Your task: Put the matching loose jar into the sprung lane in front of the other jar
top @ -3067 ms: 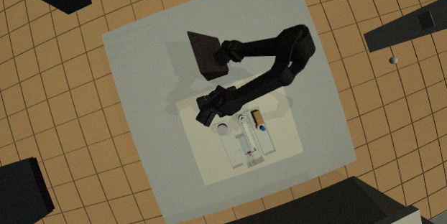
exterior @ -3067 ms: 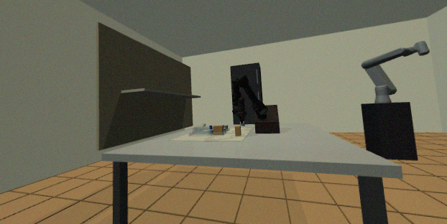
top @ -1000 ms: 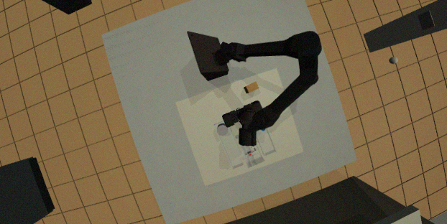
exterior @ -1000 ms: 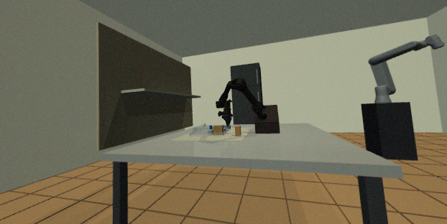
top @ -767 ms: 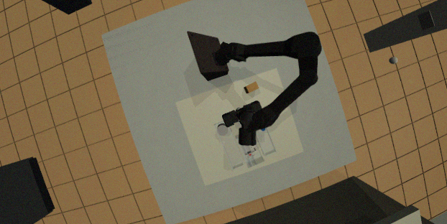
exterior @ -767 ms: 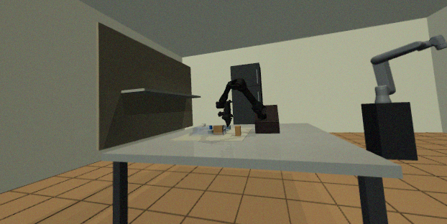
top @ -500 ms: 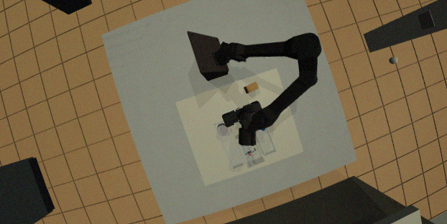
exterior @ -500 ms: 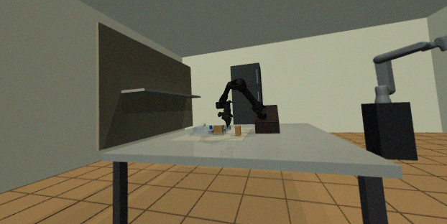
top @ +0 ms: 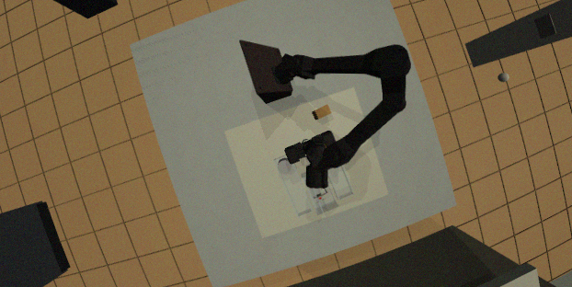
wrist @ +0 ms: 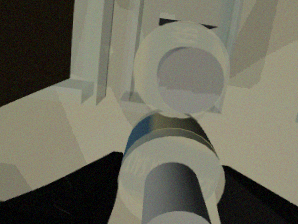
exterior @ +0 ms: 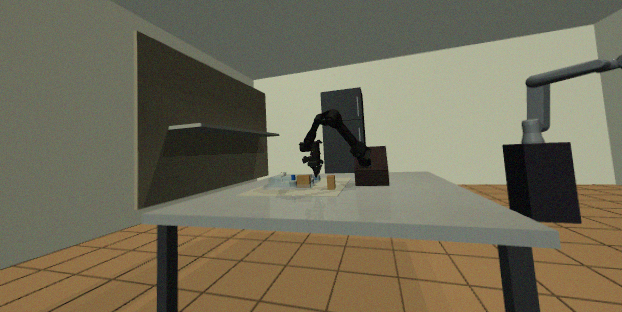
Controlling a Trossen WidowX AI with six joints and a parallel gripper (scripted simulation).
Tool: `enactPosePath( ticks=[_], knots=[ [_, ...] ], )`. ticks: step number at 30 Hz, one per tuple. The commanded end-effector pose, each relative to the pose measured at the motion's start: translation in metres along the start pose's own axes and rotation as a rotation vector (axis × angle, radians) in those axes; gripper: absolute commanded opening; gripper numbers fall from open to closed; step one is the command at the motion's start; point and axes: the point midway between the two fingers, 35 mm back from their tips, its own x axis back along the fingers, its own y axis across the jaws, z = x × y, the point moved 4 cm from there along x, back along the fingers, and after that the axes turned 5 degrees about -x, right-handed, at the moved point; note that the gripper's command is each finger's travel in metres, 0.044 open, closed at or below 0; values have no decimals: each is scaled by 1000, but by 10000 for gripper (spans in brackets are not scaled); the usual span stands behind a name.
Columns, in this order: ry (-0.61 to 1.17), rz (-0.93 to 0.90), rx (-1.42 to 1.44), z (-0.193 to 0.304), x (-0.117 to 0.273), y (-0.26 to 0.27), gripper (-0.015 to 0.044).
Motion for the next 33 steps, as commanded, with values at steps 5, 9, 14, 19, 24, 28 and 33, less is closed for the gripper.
enactPosePath(
  ticks=[5,9,14,19,24,28,33],
  knots=[
    [-10,-1,5,-8,2,1,0],
    [-10,-1,5,-10,2,1,0],
    [-10,-1,5,-12,2,2,0],
    [-10,-1,5,-15,2,2,0],
    [-10,-1,5,-17,2,2,0],
    [-11,-1,5,-19,2,2,0],
    [-11,-1,6,-21,2,2,0]
  ],
)
